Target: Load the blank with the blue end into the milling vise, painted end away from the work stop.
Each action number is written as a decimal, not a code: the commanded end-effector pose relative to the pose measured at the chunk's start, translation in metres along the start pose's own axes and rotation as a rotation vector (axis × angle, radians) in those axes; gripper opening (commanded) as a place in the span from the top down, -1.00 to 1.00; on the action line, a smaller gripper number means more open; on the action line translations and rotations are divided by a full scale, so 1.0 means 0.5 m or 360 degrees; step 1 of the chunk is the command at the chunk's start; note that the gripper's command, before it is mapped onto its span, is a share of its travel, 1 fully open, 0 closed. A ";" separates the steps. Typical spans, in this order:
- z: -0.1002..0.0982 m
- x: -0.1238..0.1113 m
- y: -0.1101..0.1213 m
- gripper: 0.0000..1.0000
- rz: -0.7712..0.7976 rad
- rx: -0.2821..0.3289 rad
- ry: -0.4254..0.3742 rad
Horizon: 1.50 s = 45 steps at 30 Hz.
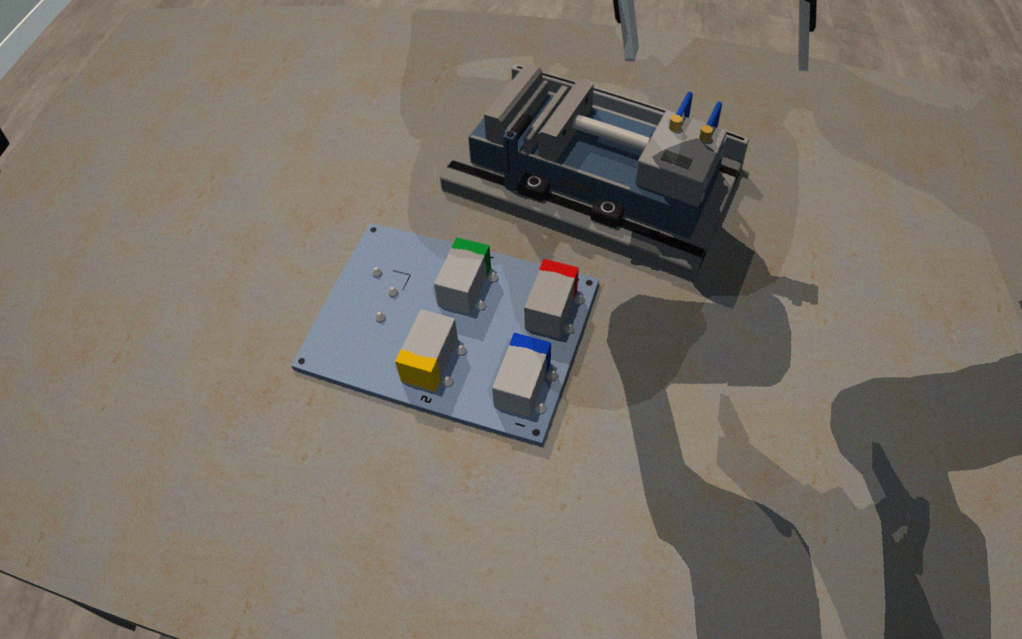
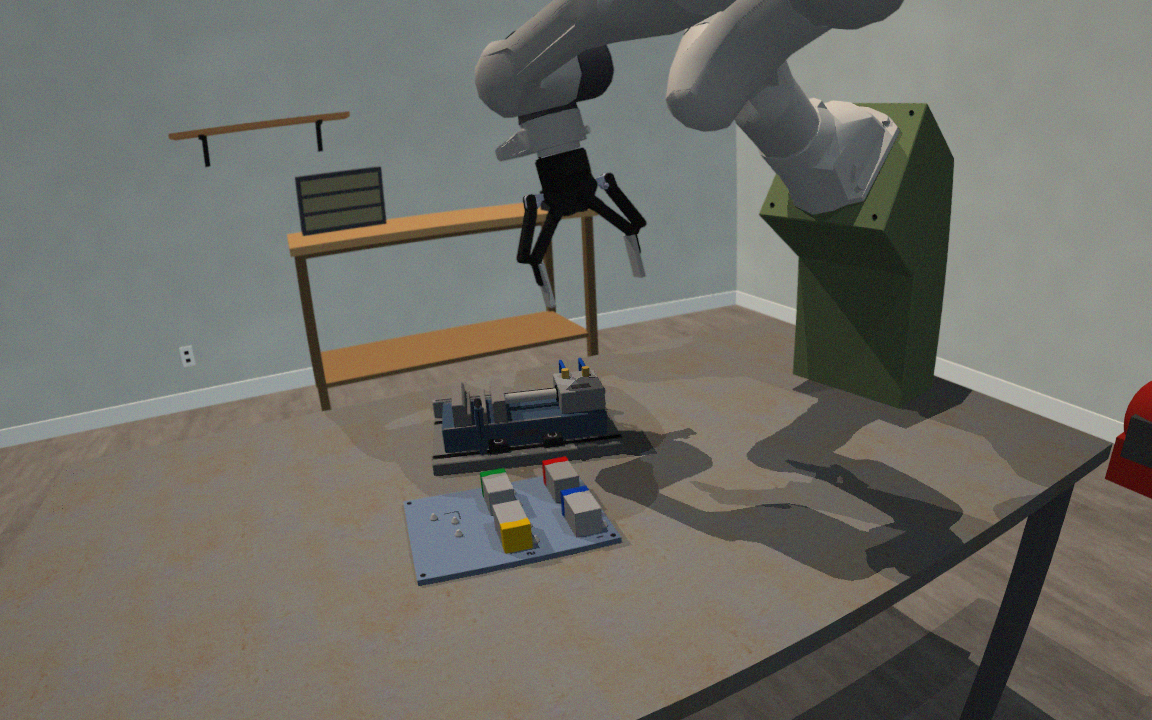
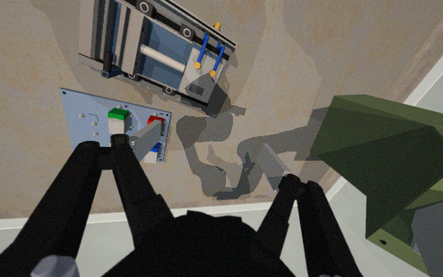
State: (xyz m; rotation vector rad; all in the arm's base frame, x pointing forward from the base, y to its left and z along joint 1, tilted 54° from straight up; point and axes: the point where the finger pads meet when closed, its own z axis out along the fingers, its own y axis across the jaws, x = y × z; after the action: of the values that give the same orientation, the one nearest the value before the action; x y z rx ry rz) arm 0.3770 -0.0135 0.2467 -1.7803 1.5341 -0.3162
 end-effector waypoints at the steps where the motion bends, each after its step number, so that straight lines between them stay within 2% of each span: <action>1: -0.005 -0.029 -0.013 -1.00 0.0093 0.0270 0.0160; 11: -0.005 -0.029 -0.013 -1.00 0.0093 0.0270 0.0160; 12: -0.013 -0.029 -0.027 -1.00 0.0036 0.0063 0.0062; 16: -0.030 -0.073 -0.068 -1.00 0.0095 0.0294 0.0175; 28: -0.030 -0.073 -0.068 -1.00 0.0095 0.0294 0.0175; 29: -0.038 -0.080 -0.083 -1.00 0.0027 0.0119 0.0121; 33: -0.057 -0.131 -0.128 -1.00 0.0095 0.0294 0.0175; 45: -0.057 -0.131 -0.128 -1.00 0.0095 0.0294 0.0175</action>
State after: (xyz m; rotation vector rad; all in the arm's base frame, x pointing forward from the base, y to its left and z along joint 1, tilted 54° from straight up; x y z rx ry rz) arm 0.3909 0.0356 0.3291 -1.6910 1.5559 -0.4922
